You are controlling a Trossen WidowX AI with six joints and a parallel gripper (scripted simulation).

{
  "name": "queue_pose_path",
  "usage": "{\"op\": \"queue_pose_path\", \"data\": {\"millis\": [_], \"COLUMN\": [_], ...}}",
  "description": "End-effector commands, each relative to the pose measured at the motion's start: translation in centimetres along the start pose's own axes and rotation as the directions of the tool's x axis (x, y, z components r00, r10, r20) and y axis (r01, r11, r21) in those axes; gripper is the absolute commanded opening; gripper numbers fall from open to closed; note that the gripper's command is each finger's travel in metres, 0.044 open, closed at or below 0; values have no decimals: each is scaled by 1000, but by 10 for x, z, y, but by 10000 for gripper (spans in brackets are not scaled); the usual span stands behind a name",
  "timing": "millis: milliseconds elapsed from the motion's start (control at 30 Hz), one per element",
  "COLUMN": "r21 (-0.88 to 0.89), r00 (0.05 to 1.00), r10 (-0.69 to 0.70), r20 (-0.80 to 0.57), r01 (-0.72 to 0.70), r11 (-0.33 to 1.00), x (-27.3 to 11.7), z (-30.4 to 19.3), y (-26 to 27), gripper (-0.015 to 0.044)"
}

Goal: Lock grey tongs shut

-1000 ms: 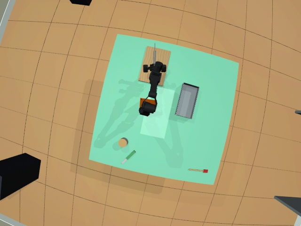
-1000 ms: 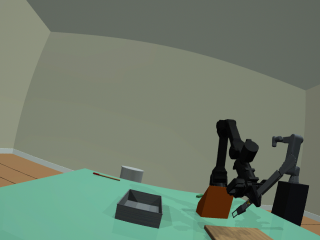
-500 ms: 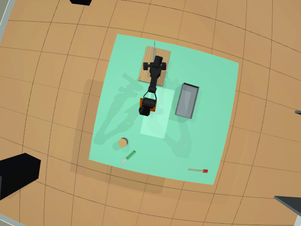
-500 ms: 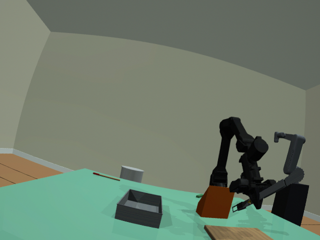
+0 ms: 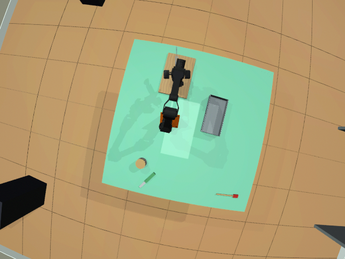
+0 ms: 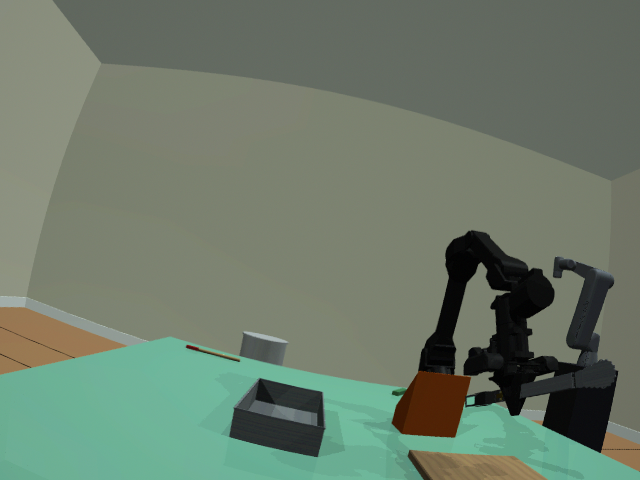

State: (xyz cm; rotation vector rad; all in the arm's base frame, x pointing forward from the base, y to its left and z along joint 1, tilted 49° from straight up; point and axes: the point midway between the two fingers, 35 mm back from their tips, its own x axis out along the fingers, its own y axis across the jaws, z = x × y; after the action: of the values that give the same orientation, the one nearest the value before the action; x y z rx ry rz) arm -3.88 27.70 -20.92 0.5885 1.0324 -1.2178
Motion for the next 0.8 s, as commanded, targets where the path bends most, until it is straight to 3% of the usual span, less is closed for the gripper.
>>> {"op": "queue_pose_path", "data": {"millis": [0,600,767], "r21": [4,-9,-11], "r00": [999,948,941], "r10": [9,35,37], "r20": [46,315,336], "r01": [-9,-34,-36], "r11": [1000,999,999], "x": [-4,-29,-32], "z": [-2,9,10], "y": [-1,-7,-8], "gripper": [-150,-150,-150]}}
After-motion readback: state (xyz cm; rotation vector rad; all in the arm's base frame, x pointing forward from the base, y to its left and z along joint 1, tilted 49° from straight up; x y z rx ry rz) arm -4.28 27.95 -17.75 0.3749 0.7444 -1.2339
